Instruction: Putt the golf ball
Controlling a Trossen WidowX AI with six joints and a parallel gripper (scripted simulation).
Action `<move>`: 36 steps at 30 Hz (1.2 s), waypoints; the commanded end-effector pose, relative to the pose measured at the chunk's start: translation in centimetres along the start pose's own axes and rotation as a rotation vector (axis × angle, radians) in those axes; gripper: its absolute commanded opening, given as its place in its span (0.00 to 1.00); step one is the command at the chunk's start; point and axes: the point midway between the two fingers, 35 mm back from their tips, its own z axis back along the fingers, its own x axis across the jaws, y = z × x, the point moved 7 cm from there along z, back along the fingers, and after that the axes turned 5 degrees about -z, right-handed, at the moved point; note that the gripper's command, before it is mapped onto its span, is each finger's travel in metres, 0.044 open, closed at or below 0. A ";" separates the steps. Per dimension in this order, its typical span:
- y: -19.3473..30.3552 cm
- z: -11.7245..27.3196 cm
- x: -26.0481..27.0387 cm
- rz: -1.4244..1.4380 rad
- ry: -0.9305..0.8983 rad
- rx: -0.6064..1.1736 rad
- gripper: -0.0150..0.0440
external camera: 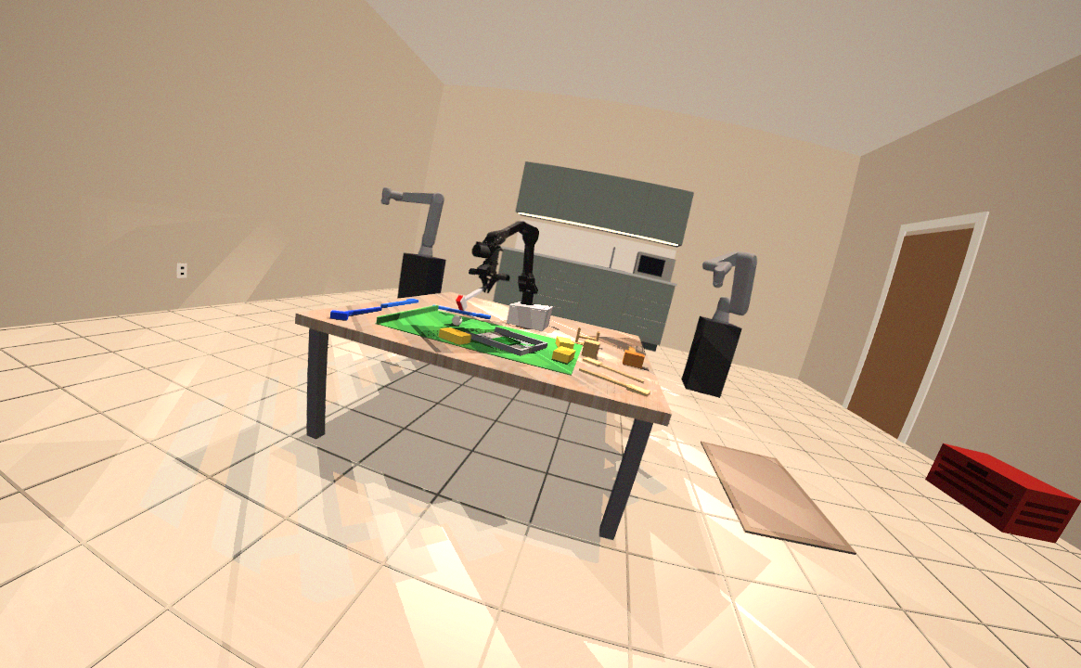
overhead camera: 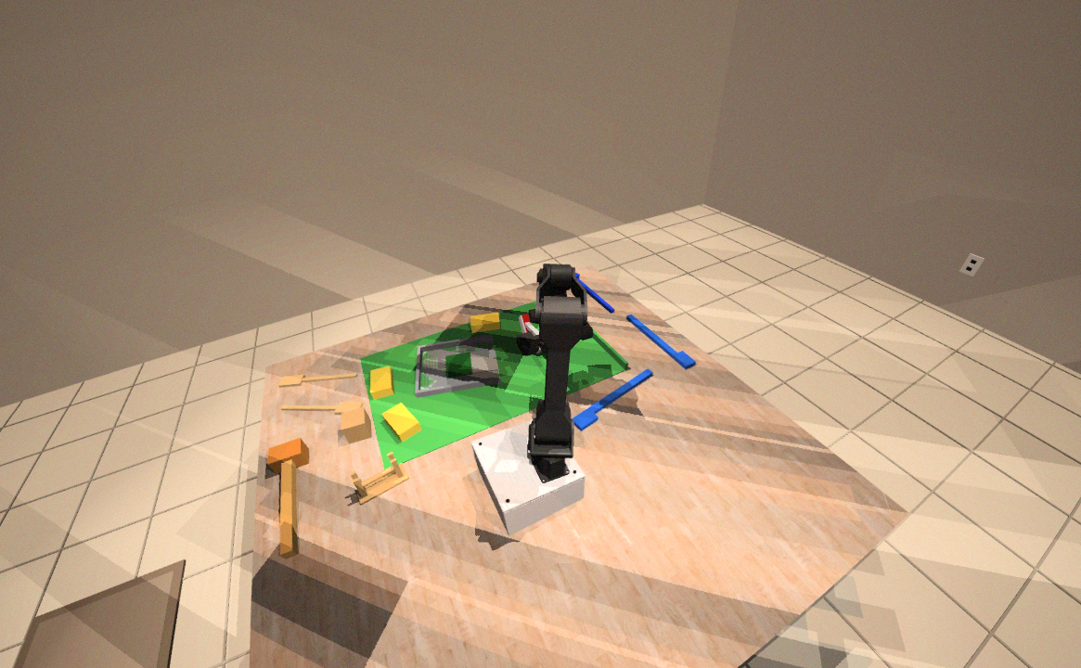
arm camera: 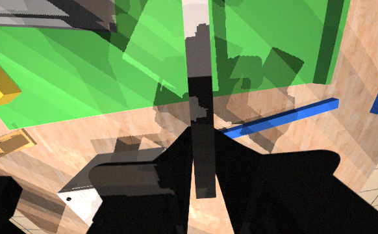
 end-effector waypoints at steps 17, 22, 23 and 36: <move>1.5 -2.6 -3.4 -0.180 0.037 0.012 0.25; 1.5 -3.4 -3.4 -0.180 0.037 0.012 0.25; 1.5 -3.4 -3.4 -0.180 0.037 0.012 0.25; 1.5 -5.3 -3.5 -0.180 0.037 0.013 0.25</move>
